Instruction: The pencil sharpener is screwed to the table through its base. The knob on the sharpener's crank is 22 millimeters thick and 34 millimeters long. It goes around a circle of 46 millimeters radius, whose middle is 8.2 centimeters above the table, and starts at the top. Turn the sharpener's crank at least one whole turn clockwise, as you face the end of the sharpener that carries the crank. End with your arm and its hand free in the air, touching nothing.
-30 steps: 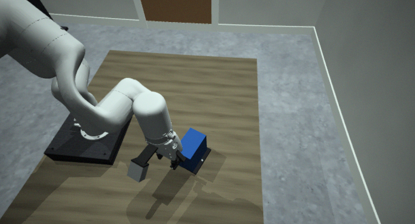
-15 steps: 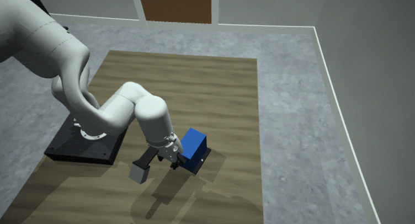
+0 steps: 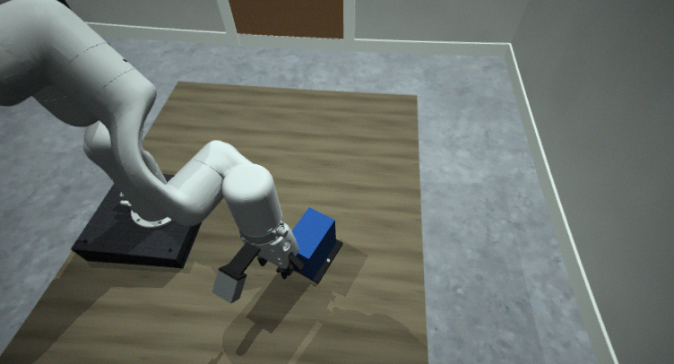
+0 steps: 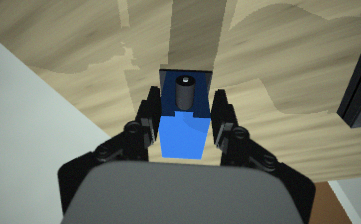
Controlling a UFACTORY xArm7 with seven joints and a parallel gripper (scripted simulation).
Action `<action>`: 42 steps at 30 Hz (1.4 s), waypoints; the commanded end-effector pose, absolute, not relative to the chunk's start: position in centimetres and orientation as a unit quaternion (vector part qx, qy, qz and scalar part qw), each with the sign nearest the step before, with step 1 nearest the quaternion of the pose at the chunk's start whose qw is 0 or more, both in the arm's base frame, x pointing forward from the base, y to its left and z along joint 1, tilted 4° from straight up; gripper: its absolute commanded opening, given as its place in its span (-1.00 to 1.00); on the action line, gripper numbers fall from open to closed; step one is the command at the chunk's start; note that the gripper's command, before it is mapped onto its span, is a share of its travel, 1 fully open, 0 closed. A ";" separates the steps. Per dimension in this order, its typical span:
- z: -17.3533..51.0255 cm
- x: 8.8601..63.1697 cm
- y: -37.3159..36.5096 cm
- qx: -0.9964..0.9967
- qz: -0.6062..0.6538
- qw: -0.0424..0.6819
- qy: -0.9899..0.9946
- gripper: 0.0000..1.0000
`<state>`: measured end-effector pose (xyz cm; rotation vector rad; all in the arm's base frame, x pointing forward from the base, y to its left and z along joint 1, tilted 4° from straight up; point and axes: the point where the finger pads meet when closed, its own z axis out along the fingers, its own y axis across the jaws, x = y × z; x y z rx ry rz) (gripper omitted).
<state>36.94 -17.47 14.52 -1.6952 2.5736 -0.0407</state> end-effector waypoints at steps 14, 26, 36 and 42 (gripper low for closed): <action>13.4 37.2 -17.5 -0.550 -0.015 0.031 0.835 0.09; 13.3 37.2 -17.5 -0.550 -0.015 0.031 0.835 0.09; 13.4 37.2 -17.5 -0.550 -0.015 0.031 0.835 0.09; 13.4 37.3 -17.6 -0.550 -0.015 0.031 0.835 0.09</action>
